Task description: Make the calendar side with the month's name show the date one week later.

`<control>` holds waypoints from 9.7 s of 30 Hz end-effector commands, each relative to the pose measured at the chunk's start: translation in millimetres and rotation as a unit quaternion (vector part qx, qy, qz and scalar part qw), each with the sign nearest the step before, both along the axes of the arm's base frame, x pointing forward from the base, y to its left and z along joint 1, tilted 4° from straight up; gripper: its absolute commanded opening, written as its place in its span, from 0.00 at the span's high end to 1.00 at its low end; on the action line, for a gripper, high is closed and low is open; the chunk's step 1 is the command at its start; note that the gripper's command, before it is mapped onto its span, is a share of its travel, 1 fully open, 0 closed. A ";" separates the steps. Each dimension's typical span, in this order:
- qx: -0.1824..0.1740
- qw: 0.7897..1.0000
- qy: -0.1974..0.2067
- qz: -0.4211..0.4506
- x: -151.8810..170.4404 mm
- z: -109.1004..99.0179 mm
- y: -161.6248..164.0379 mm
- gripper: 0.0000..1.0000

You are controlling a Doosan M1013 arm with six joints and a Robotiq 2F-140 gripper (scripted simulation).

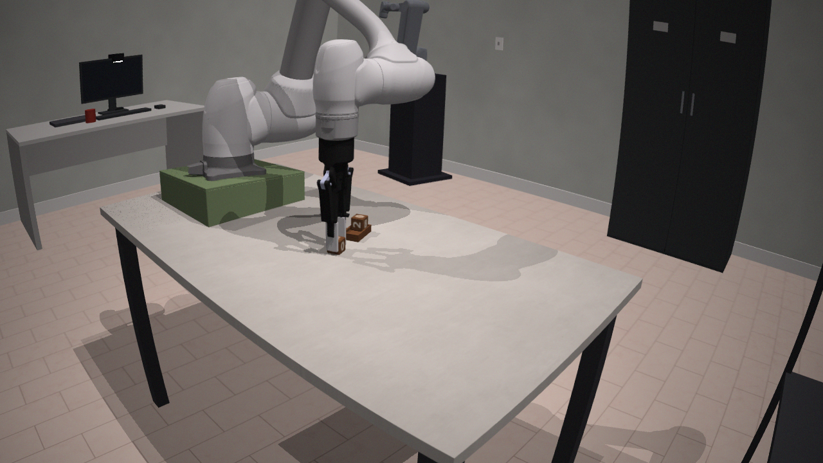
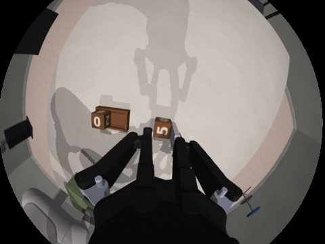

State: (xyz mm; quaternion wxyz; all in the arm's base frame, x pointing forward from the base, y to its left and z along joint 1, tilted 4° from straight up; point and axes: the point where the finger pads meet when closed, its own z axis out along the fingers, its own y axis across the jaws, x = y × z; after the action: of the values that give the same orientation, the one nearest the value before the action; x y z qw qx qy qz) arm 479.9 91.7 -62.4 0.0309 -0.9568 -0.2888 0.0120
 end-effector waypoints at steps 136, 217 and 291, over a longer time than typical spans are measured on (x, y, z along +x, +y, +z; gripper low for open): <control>0.016 0.918 -0.021 0.396 -12.1 92.8 25.5 0.00; 0.041 0.000 -0.052 0.998 -67.0 100.0 102.1 0.64; 0.041 0.000 -0.052 0.998 -68.6 58.3 103.9 0.64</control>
State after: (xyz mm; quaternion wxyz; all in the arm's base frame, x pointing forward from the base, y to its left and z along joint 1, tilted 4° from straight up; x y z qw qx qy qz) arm 411.4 195.4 -0.6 0.0120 0.2888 -0.9568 -0.0309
